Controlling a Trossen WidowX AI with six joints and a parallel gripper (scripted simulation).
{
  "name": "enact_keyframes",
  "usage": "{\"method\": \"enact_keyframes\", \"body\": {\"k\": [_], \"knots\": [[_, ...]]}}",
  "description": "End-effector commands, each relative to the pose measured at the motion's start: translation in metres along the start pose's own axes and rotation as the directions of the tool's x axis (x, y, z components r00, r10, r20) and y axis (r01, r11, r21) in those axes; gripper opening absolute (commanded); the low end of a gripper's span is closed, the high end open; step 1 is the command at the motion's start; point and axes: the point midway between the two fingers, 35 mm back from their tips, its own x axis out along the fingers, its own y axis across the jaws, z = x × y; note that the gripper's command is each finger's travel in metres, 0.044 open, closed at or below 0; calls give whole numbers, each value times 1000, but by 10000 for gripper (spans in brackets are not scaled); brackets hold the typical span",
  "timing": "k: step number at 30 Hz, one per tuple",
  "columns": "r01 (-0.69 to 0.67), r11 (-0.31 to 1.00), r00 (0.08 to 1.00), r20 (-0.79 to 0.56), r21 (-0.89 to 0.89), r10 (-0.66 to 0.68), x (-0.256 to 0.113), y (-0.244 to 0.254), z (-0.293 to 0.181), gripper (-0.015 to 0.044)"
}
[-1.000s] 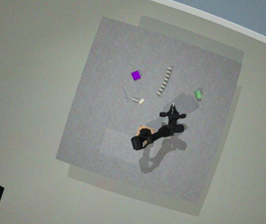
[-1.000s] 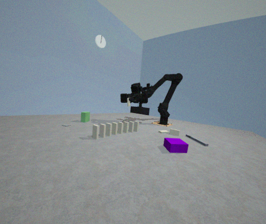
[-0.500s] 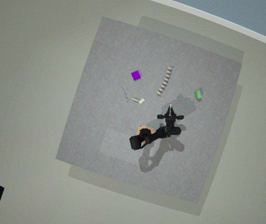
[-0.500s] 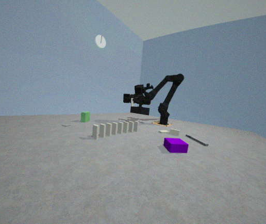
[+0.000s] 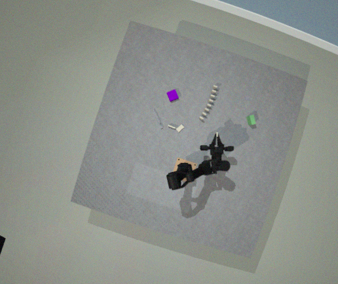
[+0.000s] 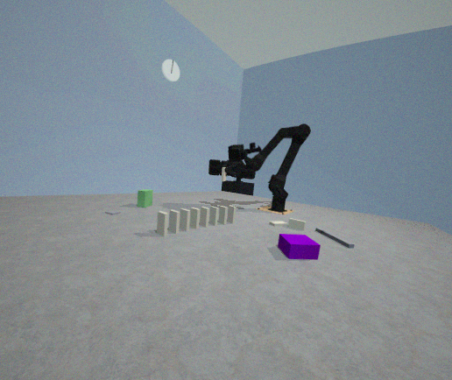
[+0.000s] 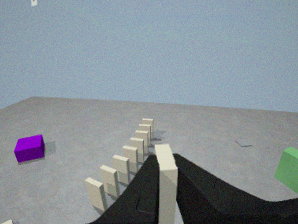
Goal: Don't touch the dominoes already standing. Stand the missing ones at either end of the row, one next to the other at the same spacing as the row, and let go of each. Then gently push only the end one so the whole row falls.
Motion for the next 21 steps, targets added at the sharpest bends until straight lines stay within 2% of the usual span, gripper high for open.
{"method": "enact_keyframes", "body": {"k": [1,21], "knots": [[-2,1000,1000,-3,19,3,2,-3,-10,21],[-4,999,1000,-9,47,5,11,-9,-51,21]]}}
